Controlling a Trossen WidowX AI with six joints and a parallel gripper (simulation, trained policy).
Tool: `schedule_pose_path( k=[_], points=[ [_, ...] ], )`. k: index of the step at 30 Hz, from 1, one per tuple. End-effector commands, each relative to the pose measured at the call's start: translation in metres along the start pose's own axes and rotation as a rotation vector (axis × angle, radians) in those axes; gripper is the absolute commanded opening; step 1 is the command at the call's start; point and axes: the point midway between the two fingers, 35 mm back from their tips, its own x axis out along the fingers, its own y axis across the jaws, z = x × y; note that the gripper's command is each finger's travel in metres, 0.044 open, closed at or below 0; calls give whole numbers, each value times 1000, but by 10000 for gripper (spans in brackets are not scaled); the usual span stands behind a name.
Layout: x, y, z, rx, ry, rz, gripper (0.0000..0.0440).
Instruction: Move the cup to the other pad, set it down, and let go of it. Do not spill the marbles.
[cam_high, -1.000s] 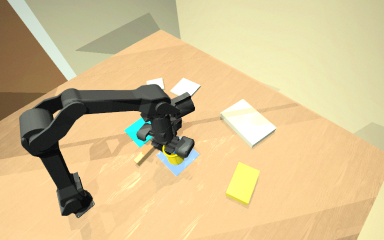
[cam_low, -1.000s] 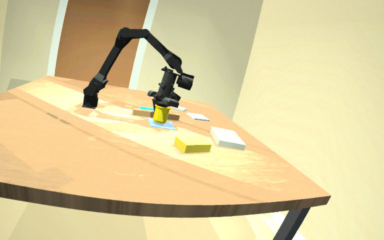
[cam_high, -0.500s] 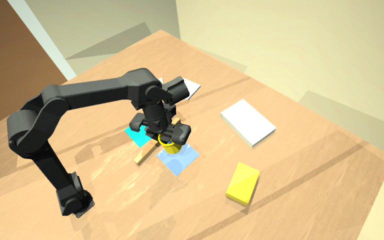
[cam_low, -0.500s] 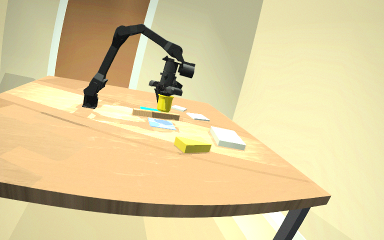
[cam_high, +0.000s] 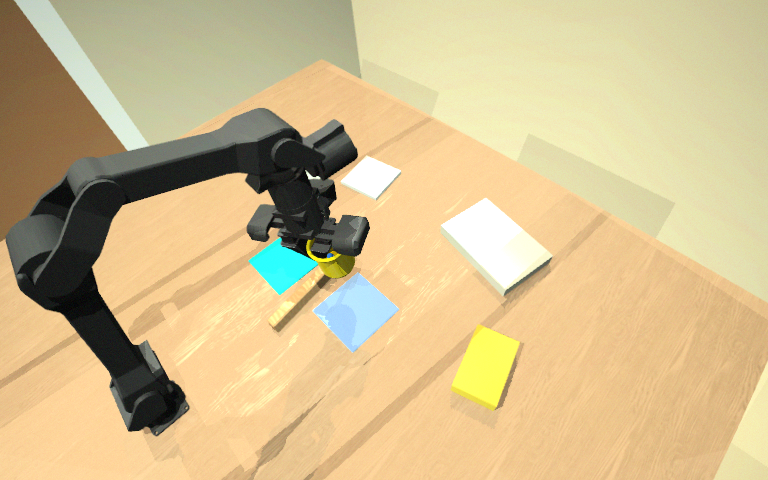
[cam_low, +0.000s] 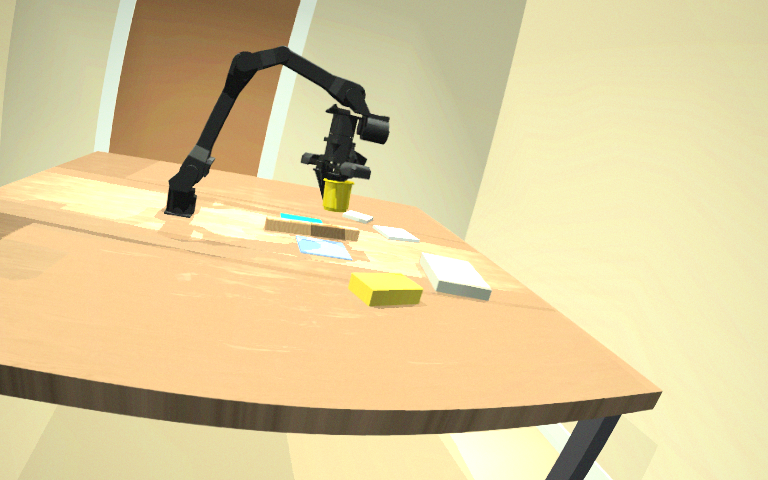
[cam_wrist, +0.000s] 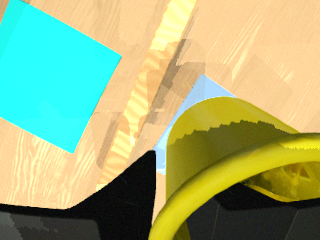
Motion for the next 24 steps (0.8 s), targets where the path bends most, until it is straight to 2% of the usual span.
schedule_pose_path(
  k=[1, 24],
  points=[
    [-3, 10, 11, -16, -22, -4, 0],
    [-7, 90, 56, -103, -102, -25, 0]
  ],
)
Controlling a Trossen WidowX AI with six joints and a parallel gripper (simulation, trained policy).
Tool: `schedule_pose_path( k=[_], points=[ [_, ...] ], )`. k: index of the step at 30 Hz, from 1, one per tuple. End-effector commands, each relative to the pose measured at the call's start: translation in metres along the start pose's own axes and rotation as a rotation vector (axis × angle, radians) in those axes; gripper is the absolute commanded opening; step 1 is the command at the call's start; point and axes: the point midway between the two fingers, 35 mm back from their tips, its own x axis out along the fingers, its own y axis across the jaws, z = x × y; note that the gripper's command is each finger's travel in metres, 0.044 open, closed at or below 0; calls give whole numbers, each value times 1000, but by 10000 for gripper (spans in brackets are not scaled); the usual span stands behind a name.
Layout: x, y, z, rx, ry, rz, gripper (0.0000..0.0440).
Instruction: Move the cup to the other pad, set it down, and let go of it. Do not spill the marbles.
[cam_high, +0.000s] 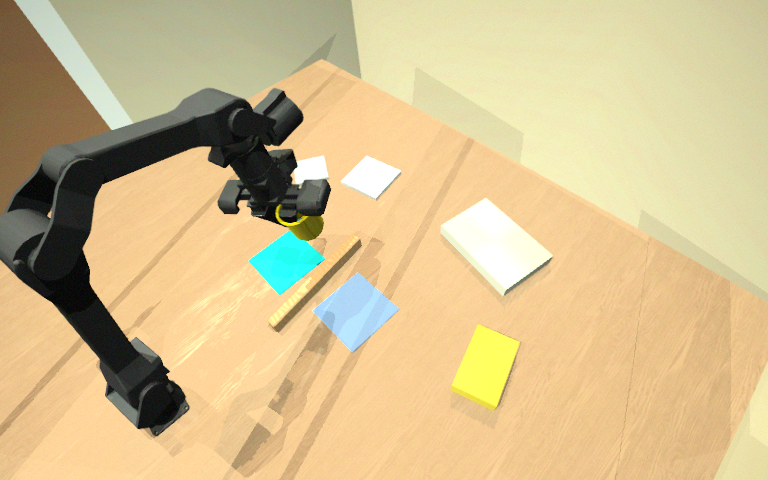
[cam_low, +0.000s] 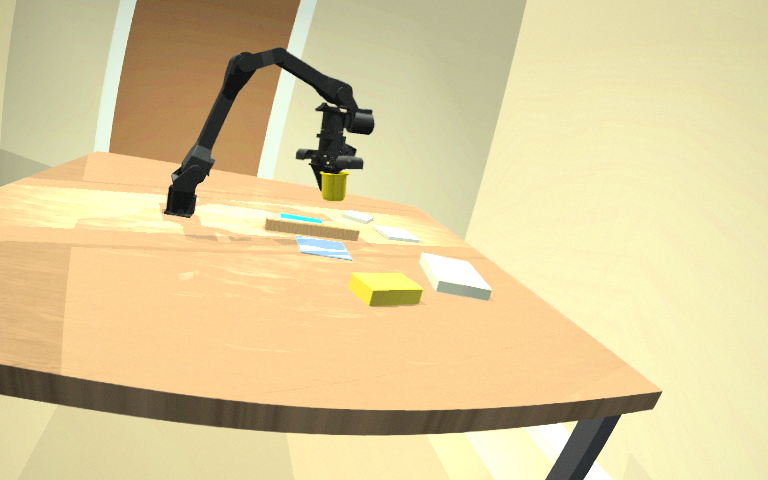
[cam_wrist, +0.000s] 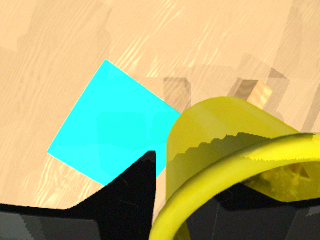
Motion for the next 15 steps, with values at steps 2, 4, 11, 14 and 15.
schedule_pose_path(
  k=[2, 4, 11, 14, 15],
  points=[
    [4, 18, 6, -7, -8, 1, 0],
    [6, 24, 8, -9, -11, -1, 0],
    [18, 40, 10, -5, -13, -9, 0],
    [25, 45, 9, 1, -12, -12, 0],
    [28, 46, 9, 3, -11, -13, 0]
  ],
)
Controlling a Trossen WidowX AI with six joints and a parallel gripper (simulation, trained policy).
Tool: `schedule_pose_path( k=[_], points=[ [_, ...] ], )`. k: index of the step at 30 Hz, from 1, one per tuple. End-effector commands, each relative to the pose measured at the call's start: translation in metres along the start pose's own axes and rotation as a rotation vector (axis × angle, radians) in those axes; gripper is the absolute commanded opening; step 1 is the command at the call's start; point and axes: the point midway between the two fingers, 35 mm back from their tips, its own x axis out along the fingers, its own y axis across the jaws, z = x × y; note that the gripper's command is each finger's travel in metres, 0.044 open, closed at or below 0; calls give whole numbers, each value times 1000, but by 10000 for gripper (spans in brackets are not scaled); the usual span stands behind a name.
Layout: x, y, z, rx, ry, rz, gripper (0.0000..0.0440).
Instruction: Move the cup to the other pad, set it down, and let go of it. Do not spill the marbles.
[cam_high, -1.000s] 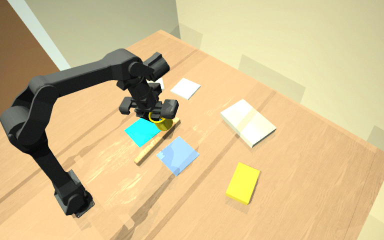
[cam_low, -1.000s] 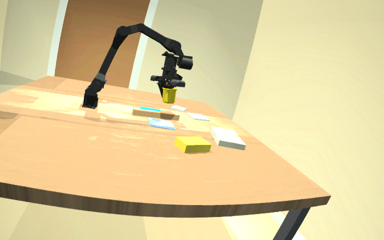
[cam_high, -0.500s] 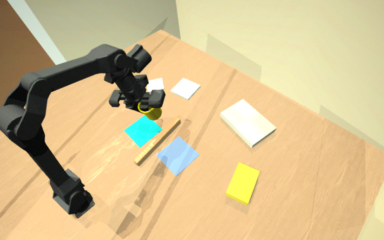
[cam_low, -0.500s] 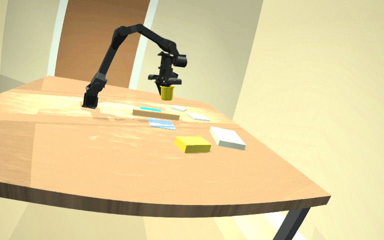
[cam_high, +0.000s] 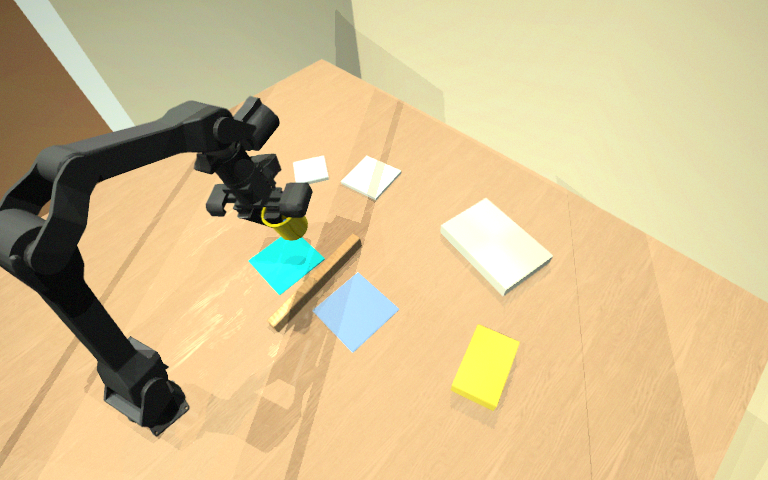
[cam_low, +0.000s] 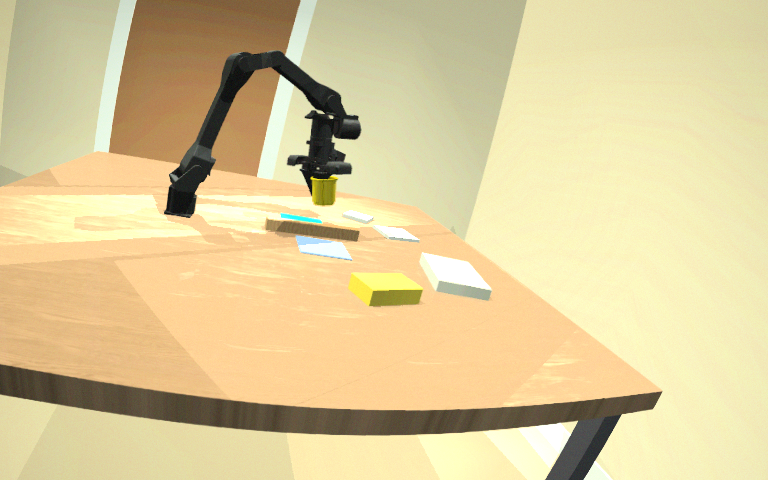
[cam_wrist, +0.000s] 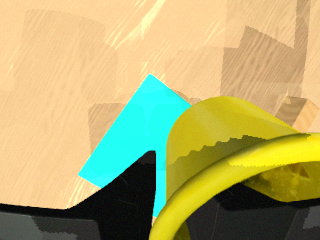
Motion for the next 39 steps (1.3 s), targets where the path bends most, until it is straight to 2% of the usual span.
schedule_pose_path(
  k=[1, 11, 22, 25, 29, 39],
  points=[
    [9, 5, -3, 13, 7, -9, 0],
    [33, 16, -13, 42, 21, -13, 4],
    [52, 16, -23, 78, 26, -25, 63],
    [50, 14, -21, 92, 4, -23, 86],
    [43, 10, -15, 114, -39, -19, 154],
    [23, 13, -18, 122, -102, 11, 175]
  ],
)
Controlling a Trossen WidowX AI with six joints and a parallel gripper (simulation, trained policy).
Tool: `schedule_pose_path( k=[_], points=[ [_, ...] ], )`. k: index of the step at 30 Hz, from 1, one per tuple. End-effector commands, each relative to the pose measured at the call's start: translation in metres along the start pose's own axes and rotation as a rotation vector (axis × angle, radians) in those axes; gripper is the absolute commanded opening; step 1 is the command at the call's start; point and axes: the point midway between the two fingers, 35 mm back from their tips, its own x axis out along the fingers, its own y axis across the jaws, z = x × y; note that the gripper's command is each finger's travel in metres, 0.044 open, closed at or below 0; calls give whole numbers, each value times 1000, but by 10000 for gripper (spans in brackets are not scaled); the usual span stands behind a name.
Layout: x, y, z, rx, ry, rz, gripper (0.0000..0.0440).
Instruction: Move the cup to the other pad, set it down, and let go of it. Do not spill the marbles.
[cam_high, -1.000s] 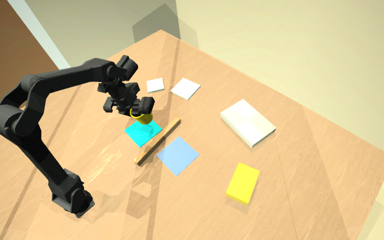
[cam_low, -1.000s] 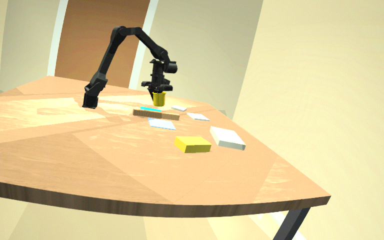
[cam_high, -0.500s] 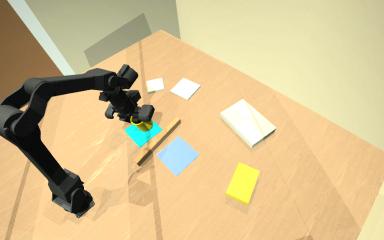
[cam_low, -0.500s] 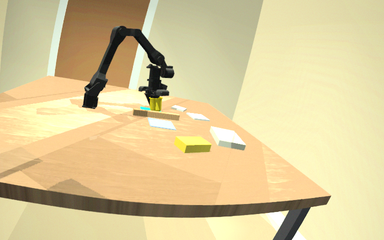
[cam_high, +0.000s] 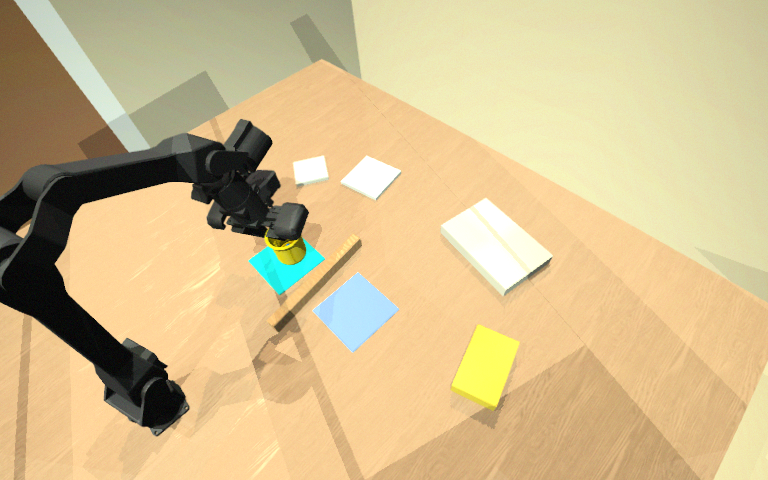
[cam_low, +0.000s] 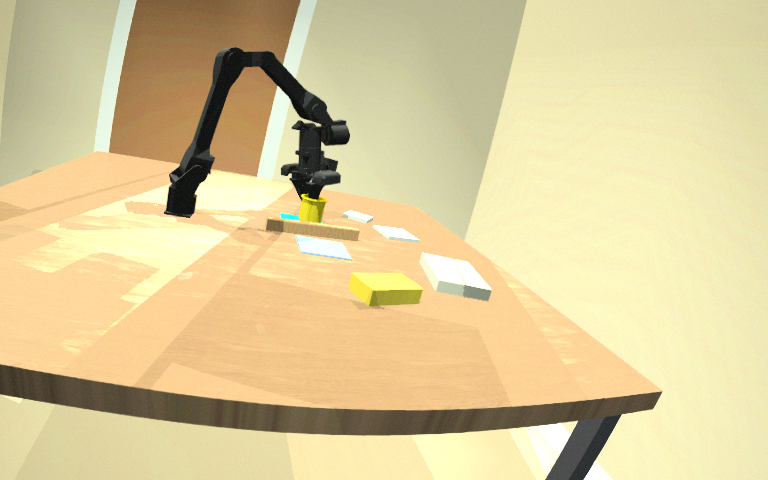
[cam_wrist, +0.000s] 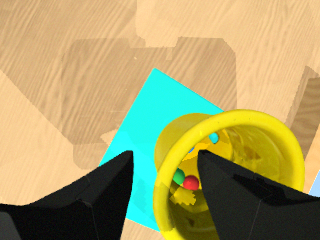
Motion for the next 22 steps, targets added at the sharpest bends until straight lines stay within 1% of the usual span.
schedule_pose_path(
  k=[1, 16, 19, 22],
  points=[
    [-6, 2, -5, 7, -6, 19, 178],
    [-46, 1, -7, 35, -99, 37, 250],
    [-57, -2, -5, 41, -126, 33, 285],
    [-67, -6, -4, 51, -147, 29, 346]
  ],
)
